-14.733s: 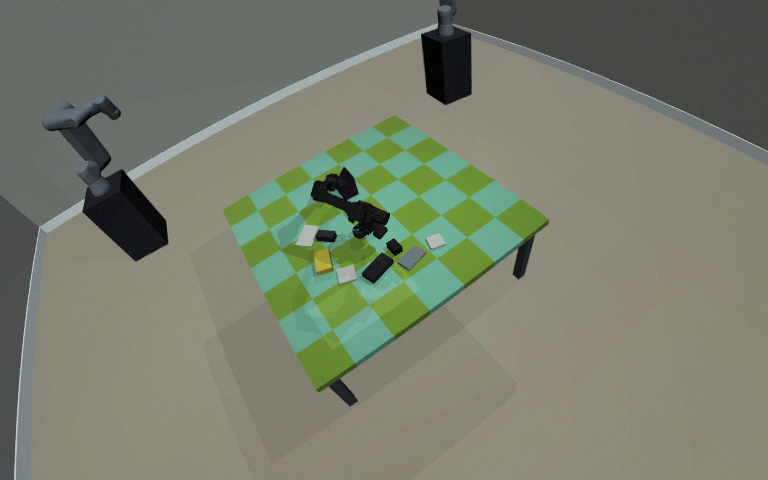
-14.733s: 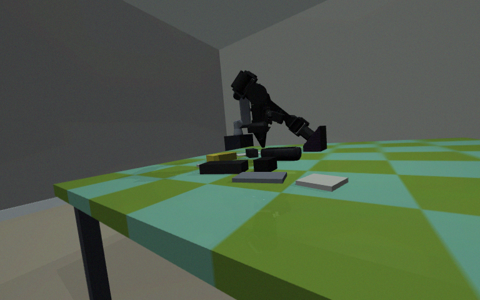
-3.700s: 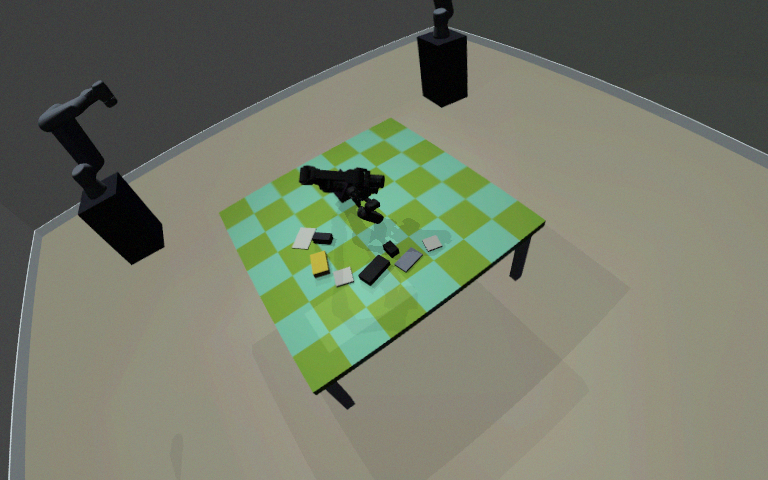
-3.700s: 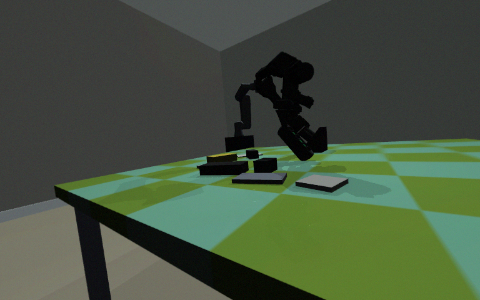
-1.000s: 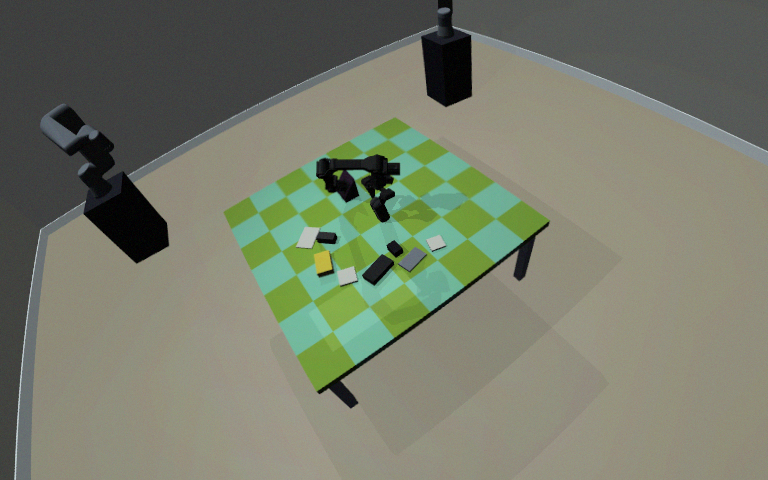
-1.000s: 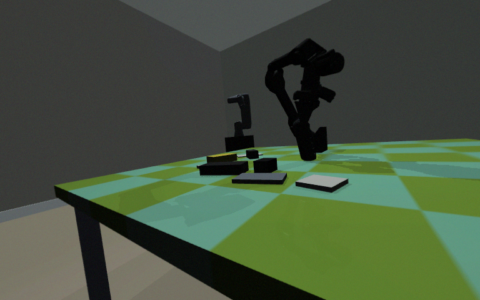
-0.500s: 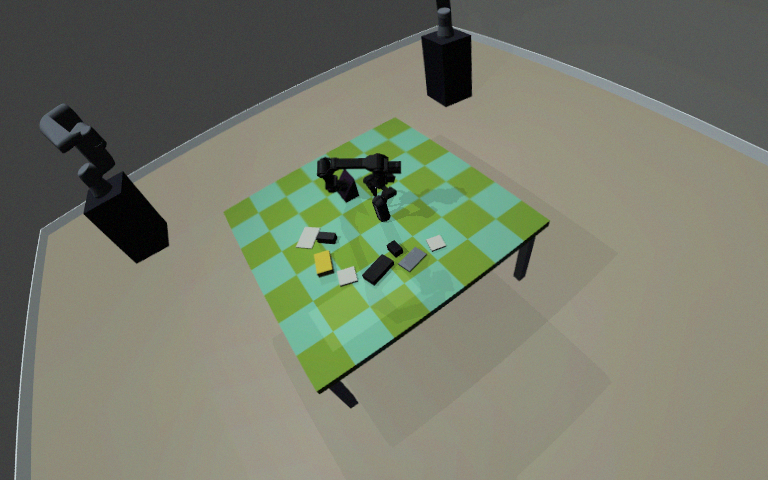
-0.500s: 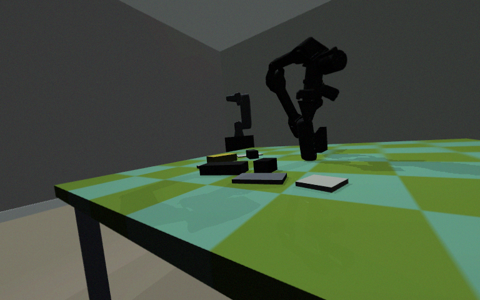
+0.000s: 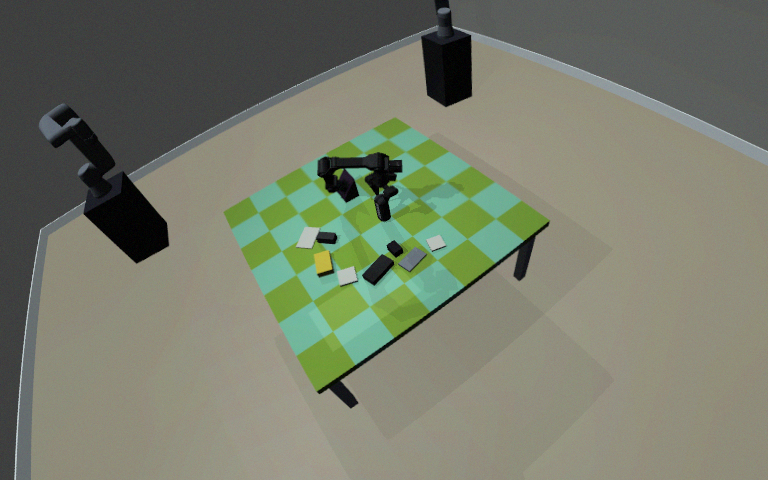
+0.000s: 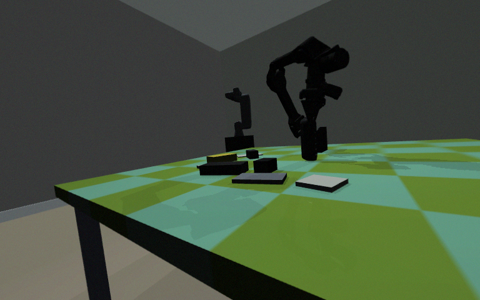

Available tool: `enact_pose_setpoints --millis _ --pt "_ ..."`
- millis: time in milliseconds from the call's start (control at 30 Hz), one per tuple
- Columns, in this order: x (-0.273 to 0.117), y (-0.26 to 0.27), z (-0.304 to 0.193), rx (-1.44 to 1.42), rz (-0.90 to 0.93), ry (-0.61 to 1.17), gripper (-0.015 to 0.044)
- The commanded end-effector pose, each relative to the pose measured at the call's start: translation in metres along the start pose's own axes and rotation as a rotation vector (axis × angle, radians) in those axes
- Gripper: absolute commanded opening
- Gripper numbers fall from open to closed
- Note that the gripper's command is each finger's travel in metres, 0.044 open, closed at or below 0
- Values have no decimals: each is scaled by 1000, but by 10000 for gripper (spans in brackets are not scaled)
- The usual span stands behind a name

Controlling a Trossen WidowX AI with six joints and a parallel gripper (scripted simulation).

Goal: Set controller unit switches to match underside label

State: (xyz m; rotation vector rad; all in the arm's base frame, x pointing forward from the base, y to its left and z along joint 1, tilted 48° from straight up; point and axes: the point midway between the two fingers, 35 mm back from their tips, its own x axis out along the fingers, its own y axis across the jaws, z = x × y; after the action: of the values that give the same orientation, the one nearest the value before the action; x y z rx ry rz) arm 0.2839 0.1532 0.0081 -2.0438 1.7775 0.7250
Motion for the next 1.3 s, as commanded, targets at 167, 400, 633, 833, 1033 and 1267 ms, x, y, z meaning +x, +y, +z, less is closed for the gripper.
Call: enact_pose_setpoints --millis 167,400,633,833,1033,1267 --pt "4 1 10 -8 13 -21 337" --pt "4 1 15 -7 13 -37 337" --pt "4 1 21 -7 13 -54 338" --pt "5 1 25 -7 13 -68 338" --pt "5 1 29 -7 13 -82 338" --pt "6 1 35 -7 13 -99 338"
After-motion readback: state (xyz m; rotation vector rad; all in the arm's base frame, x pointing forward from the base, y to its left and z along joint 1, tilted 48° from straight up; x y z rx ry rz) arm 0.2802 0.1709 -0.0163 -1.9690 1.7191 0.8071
